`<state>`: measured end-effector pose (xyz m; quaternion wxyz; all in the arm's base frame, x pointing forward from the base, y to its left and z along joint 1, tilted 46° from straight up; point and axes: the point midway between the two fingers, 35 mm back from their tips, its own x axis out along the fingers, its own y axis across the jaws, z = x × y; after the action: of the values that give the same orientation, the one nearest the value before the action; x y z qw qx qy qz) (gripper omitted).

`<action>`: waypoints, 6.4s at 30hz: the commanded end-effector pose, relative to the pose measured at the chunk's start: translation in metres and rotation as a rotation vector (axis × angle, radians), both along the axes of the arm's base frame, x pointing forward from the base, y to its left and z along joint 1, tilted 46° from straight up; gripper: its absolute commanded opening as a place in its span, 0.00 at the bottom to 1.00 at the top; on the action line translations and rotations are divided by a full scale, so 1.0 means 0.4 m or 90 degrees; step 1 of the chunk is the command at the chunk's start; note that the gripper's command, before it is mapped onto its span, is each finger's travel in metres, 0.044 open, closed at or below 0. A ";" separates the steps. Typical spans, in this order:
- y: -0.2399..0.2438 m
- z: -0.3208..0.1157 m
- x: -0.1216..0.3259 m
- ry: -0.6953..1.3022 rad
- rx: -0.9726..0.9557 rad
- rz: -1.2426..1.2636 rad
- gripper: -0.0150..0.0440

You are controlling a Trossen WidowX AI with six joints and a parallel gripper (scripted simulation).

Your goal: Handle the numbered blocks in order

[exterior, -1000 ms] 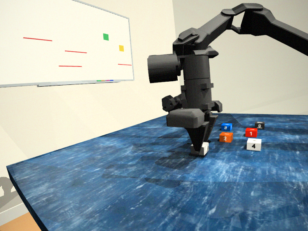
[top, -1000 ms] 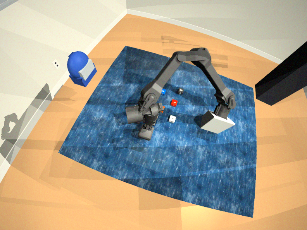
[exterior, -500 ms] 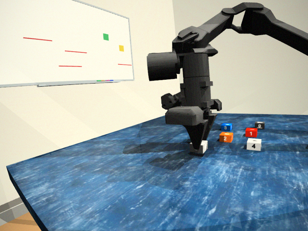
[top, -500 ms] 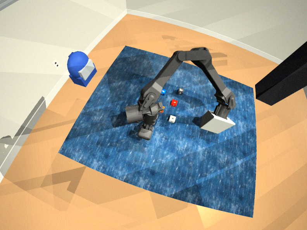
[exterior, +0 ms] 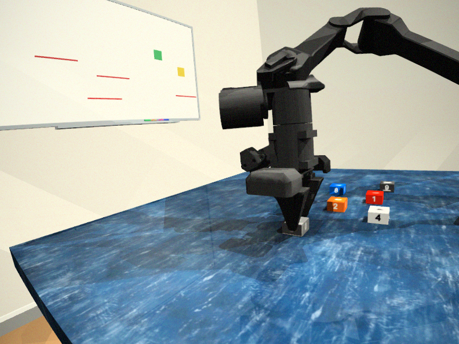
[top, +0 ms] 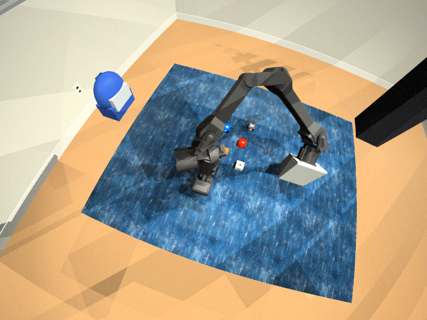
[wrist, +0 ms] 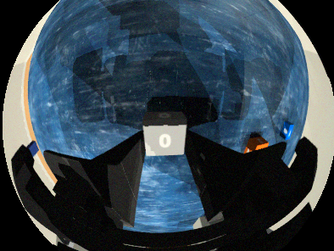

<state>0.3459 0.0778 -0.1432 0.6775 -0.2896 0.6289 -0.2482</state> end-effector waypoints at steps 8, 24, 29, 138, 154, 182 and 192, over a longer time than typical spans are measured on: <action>-0.002 -0.001 -0.001 0.001 -0.002 0.002 0.77; 0.070 0.069 -0.008 0.001 0.000 0.003 0.89; 0.202 0.200 -0.025 0.002 0.002 0.003 0.67; -0.380 0.342 -0.236 0.007 -0.010 0.002 0.46; -0.380 0.342 -0.236 0.007 -0.010 0.002 0.46; -0.240 0.470 -0.242 0.007 -0.003 0.003 0.75; -0.170 0.546 -0.258 0.008 -0.006 0.002 0.46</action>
<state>0.2437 0.0054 0.0693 0.6724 -0.2989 0.6306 -0.2465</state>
